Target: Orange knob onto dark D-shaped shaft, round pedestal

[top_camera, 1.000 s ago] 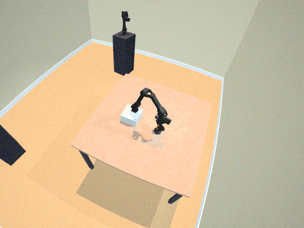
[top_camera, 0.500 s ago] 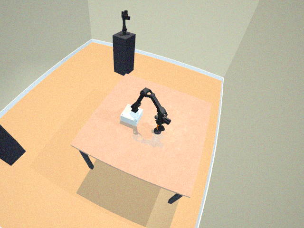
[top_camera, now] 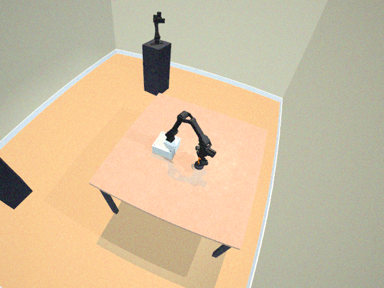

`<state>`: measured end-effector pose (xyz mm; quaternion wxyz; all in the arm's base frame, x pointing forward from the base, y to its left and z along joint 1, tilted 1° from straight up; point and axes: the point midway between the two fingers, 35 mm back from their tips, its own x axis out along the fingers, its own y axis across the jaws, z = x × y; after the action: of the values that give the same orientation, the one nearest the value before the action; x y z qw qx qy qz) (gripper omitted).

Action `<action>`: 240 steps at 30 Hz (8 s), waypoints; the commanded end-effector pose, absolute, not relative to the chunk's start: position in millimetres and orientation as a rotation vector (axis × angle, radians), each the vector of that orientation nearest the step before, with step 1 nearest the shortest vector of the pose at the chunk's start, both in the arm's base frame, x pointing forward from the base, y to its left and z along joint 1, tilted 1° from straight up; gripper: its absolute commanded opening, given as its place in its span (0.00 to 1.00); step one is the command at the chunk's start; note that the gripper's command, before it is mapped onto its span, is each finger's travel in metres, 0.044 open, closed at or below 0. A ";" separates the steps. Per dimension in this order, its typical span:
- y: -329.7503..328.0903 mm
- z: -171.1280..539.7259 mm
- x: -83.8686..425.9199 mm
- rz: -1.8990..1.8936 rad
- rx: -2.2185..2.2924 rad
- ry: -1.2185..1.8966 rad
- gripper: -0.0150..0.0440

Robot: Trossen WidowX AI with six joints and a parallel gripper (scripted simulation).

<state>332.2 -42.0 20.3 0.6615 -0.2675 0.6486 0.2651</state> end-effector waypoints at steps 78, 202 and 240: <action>-42.7 18.4 333.8 0.914 -0.937 1.345 0.25; -42.8 19.4 333.6 1.373 -1.406 1.065 0.25; -42.6 19.3 333.5 1.519 -1.556 0.942 0.25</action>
<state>333.5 -42.1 20.2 0.3787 -0.6059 0.3687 0.5946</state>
